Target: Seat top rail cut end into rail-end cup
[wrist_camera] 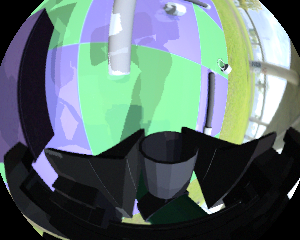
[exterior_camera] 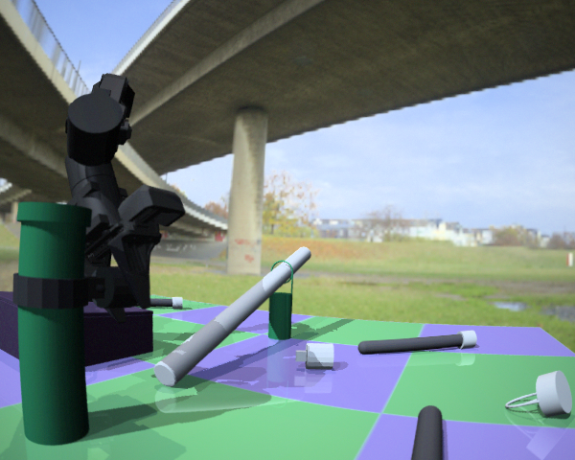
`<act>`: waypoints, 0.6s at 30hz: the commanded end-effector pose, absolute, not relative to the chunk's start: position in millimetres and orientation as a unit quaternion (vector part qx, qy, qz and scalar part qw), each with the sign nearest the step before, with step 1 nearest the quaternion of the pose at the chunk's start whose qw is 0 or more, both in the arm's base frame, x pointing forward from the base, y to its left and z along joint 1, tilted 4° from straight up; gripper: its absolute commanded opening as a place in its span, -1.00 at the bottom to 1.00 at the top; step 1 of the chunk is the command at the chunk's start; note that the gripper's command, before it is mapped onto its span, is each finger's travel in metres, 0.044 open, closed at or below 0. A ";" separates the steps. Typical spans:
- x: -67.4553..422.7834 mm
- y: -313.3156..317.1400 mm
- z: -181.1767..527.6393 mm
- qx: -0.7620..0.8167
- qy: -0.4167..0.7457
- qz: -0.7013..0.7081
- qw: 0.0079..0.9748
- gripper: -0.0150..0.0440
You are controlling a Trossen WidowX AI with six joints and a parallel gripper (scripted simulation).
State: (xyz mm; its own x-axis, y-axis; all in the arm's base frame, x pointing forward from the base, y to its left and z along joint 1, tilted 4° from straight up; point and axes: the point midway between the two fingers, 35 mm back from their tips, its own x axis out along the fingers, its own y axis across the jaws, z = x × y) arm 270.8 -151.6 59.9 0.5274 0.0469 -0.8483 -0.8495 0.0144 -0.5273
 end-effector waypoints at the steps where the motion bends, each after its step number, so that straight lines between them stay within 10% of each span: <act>1: 270.8 -151.6 59.9 -0.605 0.332 0.356 0.630 -0.31; 18: 271.3 -130.3 83.9 -0.606 0.330 0.356 0.630 1.00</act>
